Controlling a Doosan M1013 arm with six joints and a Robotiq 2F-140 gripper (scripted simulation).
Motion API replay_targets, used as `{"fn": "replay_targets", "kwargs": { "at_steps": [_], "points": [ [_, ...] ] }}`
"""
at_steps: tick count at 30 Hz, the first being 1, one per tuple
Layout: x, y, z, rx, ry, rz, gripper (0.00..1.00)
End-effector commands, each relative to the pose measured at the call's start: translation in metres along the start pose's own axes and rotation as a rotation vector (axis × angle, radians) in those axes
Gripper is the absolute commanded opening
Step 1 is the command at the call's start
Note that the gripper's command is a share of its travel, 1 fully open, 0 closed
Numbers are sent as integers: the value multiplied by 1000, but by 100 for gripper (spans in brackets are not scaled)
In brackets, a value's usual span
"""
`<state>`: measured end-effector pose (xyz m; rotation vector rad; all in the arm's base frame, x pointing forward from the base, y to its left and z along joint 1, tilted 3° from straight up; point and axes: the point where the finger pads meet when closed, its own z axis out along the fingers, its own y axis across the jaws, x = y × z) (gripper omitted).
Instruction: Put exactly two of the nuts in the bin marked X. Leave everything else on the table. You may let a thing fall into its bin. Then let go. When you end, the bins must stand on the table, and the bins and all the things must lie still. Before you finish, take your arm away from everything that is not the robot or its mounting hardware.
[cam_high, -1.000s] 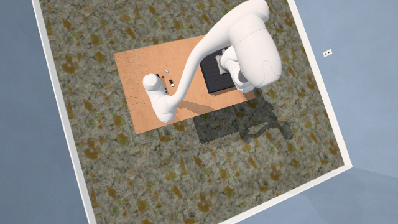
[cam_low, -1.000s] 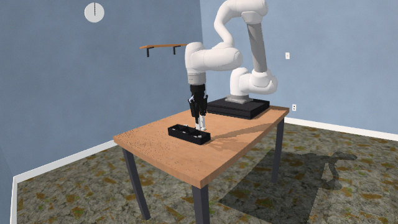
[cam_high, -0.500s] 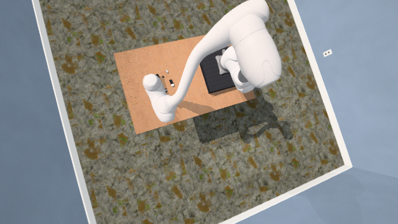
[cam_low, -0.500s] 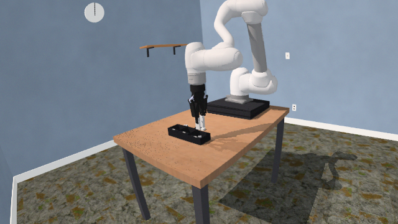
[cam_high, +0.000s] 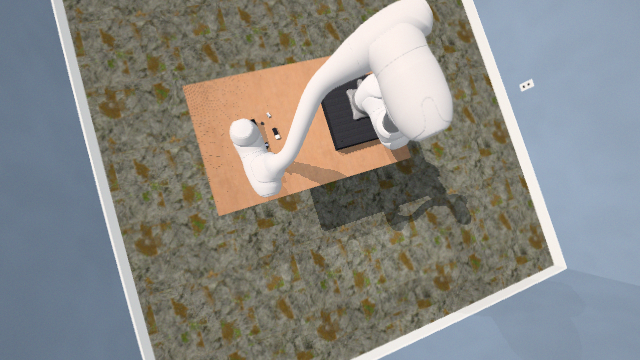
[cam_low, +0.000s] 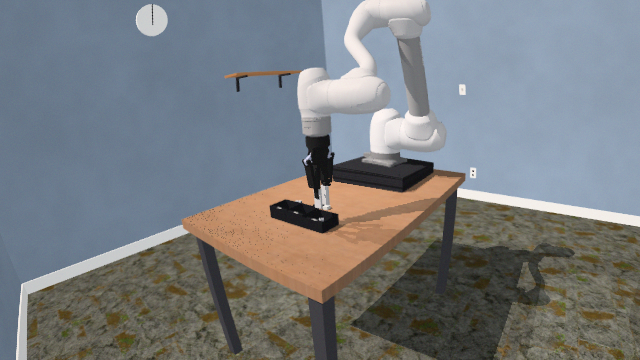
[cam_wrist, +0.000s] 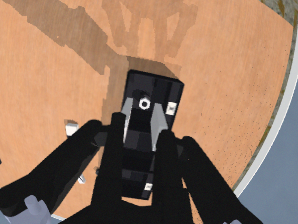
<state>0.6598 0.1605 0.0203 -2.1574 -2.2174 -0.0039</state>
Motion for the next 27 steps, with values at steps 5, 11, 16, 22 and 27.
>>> {"fn": "replay_targets", "kwargs": {
  "at_steps": [5, 11, 16, 22, 27],
  "points": [
    [-1, 4, -6, -2, 1, 2, 100],
    [-1, 4, -30, -2, 1, 2, 100],
    [-1, 4, -50, -2, 1, 2, 100],
    [-1, 4, -66, -2, 1, 2, 100],
    [-1, 4, -86, -2, 1, 2, 100]
  ]
}}
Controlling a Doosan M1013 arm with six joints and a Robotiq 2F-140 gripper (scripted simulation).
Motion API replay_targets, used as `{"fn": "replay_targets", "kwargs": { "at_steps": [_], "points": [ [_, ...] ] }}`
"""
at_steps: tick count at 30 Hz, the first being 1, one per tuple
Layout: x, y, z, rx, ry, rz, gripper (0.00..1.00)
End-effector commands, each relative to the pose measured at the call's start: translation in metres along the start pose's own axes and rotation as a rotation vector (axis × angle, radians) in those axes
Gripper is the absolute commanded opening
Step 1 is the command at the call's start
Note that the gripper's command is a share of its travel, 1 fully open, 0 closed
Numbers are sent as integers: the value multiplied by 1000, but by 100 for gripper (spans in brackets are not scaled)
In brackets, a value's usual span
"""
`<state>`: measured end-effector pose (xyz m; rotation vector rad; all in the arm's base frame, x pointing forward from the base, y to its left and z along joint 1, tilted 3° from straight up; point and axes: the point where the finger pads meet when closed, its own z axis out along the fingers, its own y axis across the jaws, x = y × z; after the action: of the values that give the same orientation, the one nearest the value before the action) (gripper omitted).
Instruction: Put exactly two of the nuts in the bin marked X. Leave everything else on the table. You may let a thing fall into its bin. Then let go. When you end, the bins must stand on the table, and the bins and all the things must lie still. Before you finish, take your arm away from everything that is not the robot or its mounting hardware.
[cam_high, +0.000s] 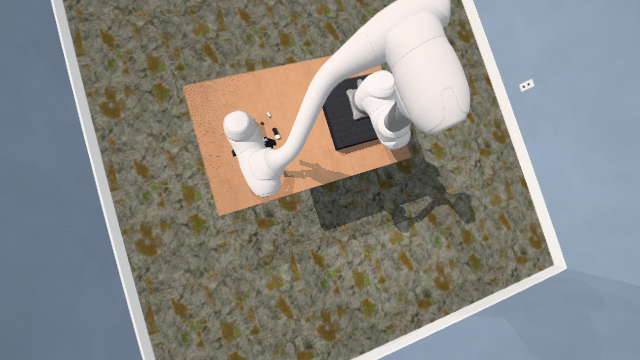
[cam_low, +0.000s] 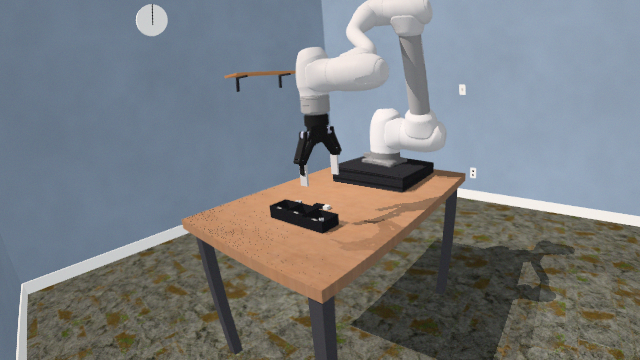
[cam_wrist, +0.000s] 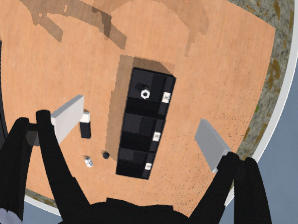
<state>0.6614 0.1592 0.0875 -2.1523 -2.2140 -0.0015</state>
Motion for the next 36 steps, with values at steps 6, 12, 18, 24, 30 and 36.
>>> {"fn": "replay_targets", "kwargs": {
  "at_steps": [6, 12, 18, 24, 30, 36],
  "points": [
    [-2, 4, -43, -8, -2, 3, 100],
    [-2, 4, -52, -8, -2, 3, 100],
    [-2, 4, -52, -8, -2, 3, 100],
    [-2, 4, -52, -8, -2, 3, 100],
    [-2, 4, -52, -8, -2, 3, 100],
    [-2, 4, -52, -8, -2, 3, 100]
  ]
}}
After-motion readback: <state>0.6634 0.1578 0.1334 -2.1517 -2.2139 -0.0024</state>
